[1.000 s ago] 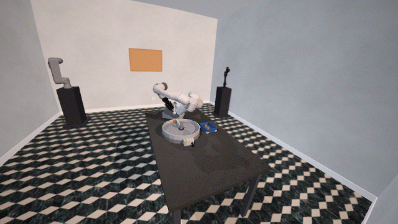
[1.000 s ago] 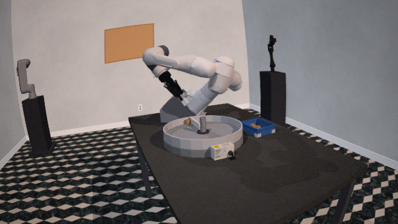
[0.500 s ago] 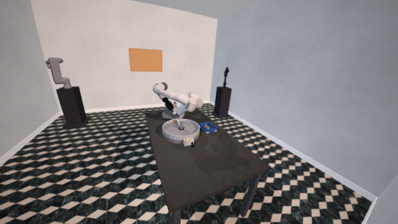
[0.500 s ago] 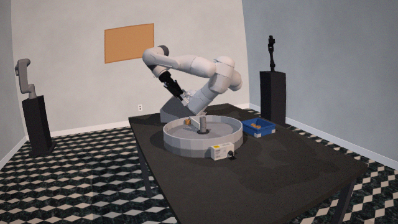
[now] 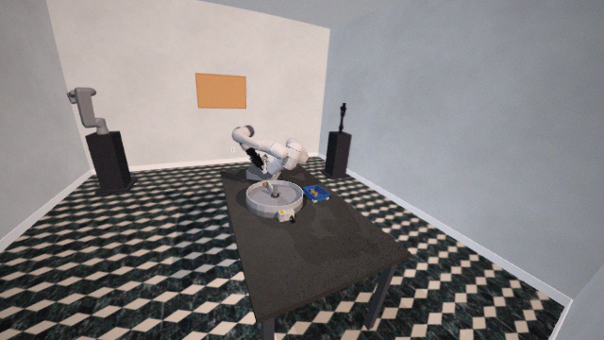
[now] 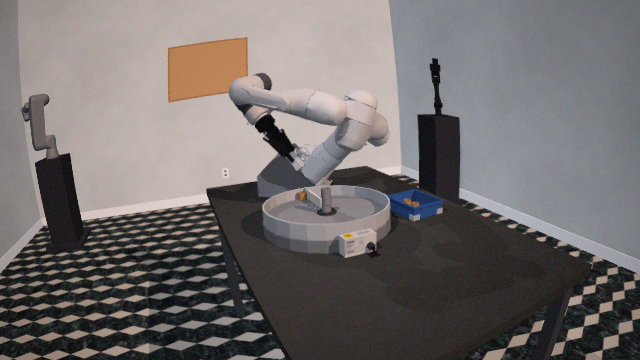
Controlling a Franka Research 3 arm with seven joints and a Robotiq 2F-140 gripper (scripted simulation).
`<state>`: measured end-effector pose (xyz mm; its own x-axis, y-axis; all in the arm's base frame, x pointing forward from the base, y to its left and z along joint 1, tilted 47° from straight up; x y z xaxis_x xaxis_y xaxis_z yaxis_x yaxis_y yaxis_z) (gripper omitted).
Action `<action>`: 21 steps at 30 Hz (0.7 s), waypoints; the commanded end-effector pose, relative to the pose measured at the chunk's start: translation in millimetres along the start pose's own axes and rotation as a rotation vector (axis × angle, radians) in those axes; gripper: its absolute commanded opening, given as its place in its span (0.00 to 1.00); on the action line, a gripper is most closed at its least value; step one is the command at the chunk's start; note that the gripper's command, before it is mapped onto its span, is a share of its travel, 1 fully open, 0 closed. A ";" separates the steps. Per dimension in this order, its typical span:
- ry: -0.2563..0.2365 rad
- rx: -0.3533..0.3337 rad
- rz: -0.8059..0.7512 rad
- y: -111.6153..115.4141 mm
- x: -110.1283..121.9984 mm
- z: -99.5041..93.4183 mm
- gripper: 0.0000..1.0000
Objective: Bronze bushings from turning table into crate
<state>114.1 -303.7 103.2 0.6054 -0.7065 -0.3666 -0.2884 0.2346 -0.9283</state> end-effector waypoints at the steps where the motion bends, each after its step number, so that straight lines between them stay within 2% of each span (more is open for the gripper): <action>1: -0.001 0.001 0.007 7.3 2.0 8.2 0.06; 5: -0.001 0.001 0.007 15.0 4.0 17.6 0.06; 21: -0.001 0.001 0.007 15.1 4.1 17.7 0.06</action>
<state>125.4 -291.9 87.8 0.6069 -0.7049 -0.3671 -0.2869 0.2364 -0.9283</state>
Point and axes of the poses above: the point where the finger pads meet when closed, its own z axis out along the fingers, its own x axis across the jaws, y = z × x, the point moved 8 cm from there along -z, back along the fingers, and after that the axes turned 13 degrees about z, right-handed, at the moved point
